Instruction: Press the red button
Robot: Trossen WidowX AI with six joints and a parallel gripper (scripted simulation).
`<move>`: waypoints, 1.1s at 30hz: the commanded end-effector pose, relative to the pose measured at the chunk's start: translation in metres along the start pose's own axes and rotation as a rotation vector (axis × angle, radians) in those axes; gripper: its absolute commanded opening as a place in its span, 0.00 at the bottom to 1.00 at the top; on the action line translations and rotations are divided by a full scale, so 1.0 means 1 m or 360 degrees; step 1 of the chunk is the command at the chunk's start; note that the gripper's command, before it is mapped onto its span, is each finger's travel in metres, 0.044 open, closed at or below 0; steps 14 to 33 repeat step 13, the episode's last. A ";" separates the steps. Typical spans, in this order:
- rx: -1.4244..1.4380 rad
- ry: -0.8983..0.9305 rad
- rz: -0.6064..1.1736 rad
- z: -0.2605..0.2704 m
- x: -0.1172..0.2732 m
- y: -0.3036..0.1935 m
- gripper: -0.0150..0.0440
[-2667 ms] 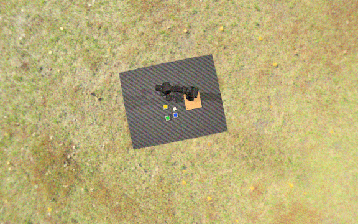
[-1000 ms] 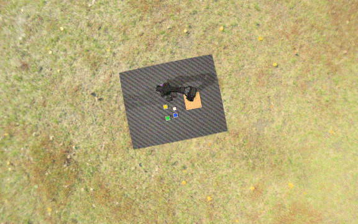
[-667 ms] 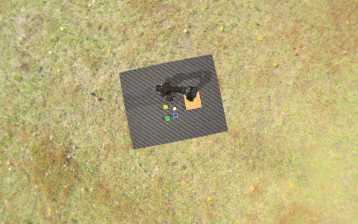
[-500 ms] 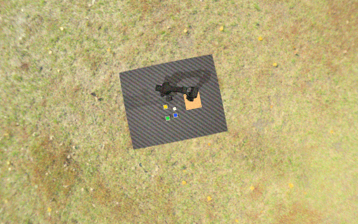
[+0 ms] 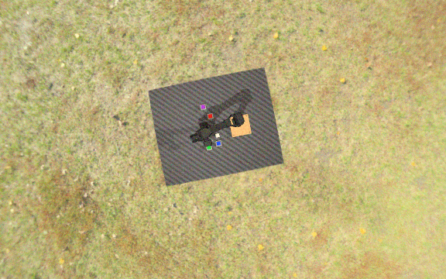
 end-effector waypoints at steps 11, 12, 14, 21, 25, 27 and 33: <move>-0.0051 0.0008 0.0052 0.124 0.028 -0.065 0.93; -0.0051 0.0008 0.0052 0.124 0.028 -0.065 0.93; -0.0051 0.0008 0.0052 0.124 0.028 -0.065 0.93; -0.0051 0.0008 0.0052 0.124 0.028 -0.065 0.93; -0.0051 0.0008 0.0052 0.124 0.028 -0.065 0.93; -0.0051 0.0008 0.0052 0.124 0.028 -0.065 0.93; -0.0051 0.0008 0.0052 0.124 0.028 -0.065 0.93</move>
Point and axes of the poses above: the point midway between the two fingers, 35 mm back from their tips, its own x axis back along the fingers, its own z axis across the jaws, y = z × x, the point moved 3 cm from there along x, back along the fingers, and after that the axes turned 14 degrees about -x, right-handed, at the moved point
